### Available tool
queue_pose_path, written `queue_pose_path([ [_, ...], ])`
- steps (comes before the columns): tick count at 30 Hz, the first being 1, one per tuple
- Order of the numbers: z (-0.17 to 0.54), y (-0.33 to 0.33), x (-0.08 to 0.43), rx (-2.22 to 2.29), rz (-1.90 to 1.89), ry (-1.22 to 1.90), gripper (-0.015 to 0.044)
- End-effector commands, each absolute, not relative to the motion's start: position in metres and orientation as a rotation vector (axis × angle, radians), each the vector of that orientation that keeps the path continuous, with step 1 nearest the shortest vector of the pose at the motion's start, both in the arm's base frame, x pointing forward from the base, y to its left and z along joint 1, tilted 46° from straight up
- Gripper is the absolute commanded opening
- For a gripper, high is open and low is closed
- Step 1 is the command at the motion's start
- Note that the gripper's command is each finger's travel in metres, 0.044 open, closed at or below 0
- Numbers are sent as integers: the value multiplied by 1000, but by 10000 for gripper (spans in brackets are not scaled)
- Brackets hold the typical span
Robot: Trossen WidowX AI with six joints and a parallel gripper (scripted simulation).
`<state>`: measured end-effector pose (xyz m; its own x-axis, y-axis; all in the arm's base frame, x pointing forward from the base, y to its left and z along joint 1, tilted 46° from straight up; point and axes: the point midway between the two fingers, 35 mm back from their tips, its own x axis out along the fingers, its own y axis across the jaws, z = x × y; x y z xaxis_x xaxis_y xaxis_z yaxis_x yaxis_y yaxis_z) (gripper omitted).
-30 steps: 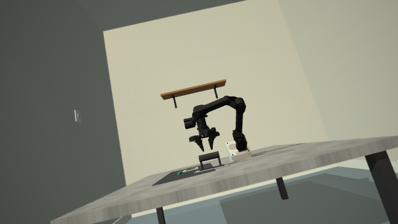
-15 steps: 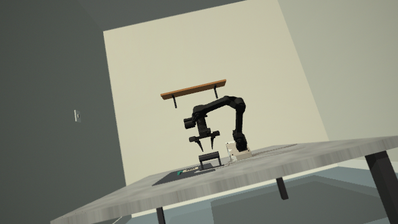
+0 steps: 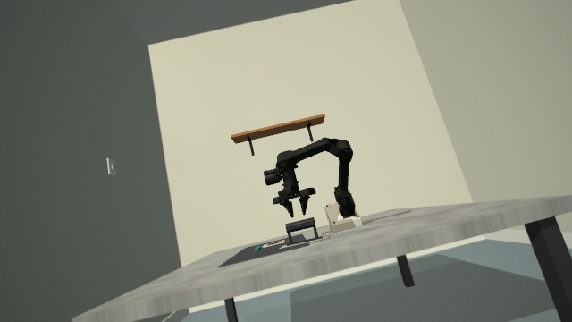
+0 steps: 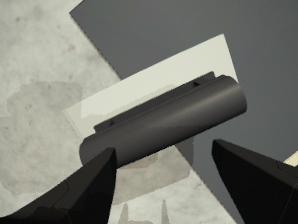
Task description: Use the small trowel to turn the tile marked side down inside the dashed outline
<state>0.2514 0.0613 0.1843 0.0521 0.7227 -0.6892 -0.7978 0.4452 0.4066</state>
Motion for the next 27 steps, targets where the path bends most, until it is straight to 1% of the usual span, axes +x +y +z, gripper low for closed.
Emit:
queue_pose_path([
  [1,184,61,251,35,1074,1077,270],
  [27,184,60,252,754,513,1485,270],
])
